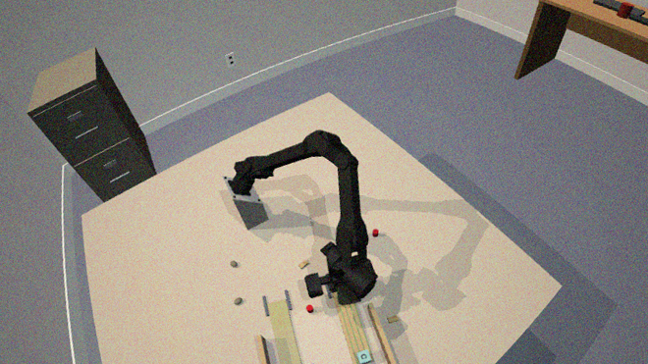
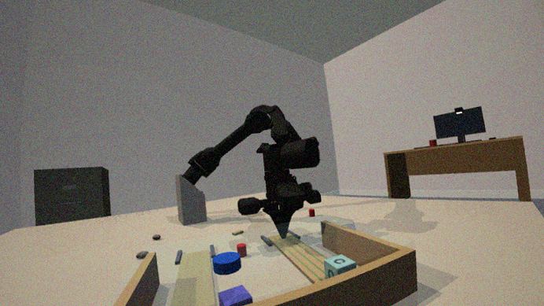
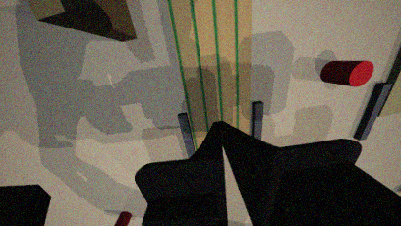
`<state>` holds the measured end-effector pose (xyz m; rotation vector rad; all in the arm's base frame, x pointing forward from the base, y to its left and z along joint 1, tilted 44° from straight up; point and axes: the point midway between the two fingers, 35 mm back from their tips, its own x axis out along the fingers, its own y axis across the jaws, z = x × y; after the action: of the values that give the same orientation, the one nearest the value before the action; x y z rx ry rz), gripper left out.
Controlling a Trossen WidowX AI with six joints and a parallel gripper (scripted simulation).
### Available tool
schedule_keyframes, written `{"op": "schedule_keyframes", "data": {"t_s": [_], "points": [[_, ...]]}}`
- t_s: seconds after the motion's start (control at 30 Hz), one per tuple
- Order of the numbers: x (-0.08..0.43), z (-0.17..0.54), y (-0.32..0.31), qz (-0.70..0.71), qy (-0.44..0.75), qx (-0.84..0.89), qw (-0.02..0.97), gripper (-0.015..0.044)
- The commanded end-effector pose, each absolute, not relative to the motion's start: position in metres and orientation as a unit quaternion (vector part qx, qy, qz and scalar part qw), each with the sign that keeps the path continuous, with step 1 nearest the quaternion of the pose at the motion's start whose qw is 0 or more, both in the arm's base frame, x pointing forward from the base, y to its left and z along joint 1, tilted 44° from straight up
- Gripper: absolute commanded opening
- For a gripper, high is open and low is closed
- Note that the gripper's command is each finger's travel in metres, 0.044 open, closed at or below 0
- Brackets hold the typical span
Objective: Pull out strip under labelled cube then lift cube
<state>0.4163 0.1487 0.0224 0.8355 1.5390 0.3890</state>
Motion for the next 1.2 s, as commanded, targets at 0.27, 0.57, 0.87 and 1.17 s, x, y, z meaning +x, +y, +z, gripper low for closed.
{"op": "schedule_keyframes", "data": {"t_s": [0.27, 0.57, 0.87, 1.17], "points": [[0.417, 0.02, 0.15, 0.167, 0.671, 0.363, 0.625, 0.0], [0.417, 0.02, 0.151, 0.167, 0.671, 0.363, 0.625, 0.0], [0.409, 0.021, 0.153, 0.167, 0.671, 0.363, 0.625, 0.0], [0.395, 0.023, 0.156, 0.167, 0.671, 0.363, 0.625, 0.0]]}}
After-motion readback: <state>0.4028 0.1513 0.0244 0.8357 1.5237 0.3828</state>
